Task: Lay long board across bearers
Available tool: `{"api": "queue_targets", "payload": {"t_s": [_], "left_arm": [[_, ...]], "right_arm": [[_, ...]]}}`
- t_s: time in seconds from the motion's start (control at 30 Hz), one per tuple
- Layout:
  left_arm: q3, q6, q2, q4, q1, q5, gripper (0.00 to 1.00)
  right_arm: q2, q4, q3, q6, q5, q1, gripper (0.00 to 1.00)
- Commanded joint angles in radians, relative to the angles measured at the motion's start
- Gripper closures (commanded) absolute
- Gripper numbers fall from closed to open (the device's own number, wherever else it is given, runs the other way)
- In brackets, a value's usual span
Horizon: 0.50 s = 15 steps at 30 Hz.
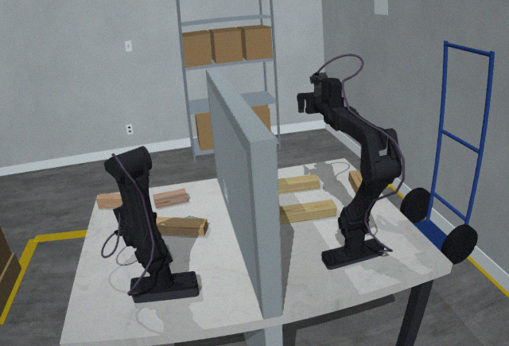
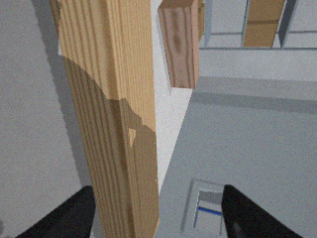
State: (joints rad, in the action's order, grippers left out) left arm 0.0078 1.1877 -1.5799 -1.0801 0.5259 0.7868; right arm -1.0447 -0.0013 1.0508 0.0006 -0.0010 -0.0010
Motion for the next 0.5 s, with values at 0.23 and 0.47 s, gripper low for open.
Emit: {"api": "queue_targets", "payload": {"t_s": [0.23, 0.47], "left_arm": [[-0.008, -0.022, 0.05, 0.059, 0.006, 0.005, 0.23], [0.048, -0.052, 0.053, 0.125, 0.025, 0.03, 0.23]], "right_arm": [[0.023, 0.003, 0.038, -0.013, 0.014, -0.008, 0.0], [0.023, 0.003, 0.038, -0.013, 0.014, -0.008, 0.0]]}}
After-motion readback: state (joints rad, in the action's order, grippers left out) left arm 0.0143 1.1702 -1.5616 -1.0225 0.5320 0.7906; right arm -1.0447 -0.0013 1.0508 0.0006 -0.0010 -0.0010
